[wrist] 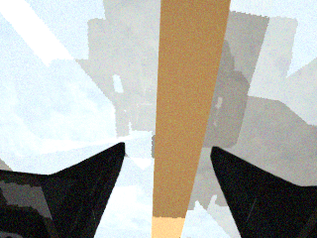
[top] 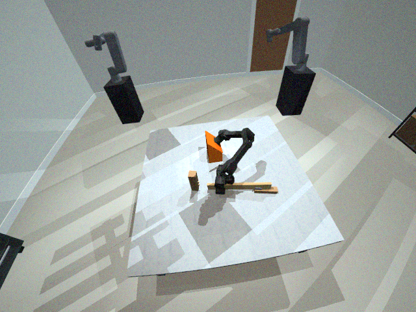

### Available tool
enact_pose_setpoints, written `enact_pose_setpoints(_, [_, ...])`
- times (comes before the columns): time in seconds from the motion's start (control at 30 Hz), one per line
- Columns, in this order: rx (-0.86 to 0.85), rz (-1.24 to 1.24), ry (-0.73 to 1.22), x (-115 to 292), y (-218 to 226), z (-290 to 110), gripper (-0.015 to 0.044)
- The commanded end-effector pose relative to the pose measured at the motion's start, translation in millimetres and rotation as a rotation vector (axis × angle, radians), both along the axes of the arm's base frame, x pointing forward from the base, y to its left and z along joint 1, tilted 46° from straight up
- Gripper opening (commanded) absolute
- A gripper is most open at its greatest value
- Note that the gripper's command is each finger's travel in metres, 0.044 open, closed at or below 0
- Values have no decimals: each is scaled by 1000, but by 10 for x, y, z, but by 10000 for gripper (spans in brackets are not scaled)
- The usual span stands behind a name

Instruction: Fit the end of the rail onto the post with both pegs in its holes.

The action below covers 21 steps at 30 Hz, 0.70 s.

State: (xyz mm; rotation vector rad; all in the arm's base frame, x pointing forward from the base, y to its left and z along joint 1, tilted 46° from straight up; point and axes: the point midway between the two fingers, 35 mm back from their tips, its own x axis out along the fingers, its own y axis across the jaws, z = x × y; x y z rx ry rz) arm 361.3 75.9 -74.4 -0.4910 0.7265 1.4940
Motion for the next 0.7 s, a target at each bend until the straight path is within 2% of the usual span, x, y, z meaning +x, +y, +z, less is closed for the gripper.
enact_pose_setpoints(0.0, [3,-4,7,-8,9,-10,256])
enact_pose_setpoints(0.23, [3,-4,7,-8,9,-10,72])
enact_pose_setpoints(0.53, [3,-4,7,-8,9,-10,0])
enact_pose_setpoints(0.67, [3,-4,7,-8,9,-10,0])
